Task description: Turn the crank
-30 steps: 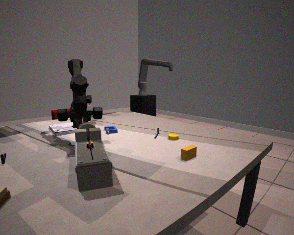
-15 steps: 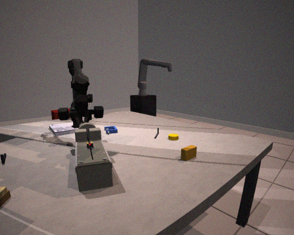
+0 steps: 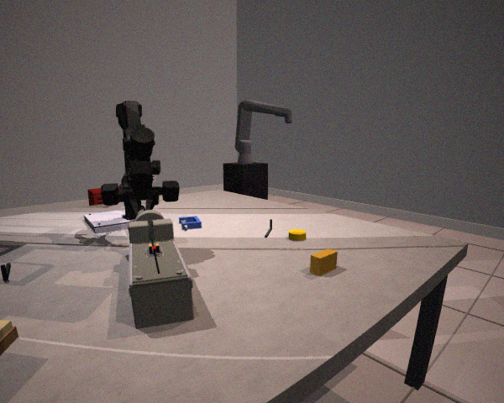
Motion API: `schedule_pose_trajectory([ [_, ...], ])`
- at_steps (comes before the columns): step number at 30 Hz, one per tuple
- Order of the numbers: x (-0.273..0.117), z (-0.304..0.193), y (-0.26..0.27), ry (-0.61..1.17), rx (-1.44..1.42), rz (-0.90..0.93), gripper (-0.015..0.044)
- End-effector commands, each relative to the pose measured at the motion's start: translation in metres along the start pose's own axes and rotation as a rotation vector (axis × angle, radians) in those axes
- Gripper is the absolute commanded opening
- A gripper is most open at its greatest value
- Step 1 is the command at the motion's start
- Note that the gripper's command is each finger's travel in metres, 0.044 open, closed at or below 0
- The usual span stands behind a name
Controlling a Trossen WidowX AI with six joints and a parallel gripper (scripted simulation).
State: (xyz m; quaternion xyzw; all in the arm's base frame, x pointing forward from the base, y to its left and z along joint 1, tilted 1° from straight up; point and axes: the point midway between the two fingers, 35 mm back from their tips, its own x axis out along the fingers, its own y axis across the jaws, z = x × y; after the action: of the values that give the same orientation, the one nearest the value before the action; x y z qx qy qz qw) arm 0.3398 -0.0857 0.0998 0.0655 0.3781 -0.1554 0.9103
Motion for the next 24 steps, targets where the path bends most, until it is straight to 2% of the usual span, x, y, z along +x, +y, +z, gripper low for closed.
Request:
schedule_pose_trajectory([
  [1,-0.0037,0.003,0.0079,-0.012,-0.004,0.022,0.0],
  [24,-0.004,0.0032,0.0135,-0.012,-0.003,0.023,0.0],
])
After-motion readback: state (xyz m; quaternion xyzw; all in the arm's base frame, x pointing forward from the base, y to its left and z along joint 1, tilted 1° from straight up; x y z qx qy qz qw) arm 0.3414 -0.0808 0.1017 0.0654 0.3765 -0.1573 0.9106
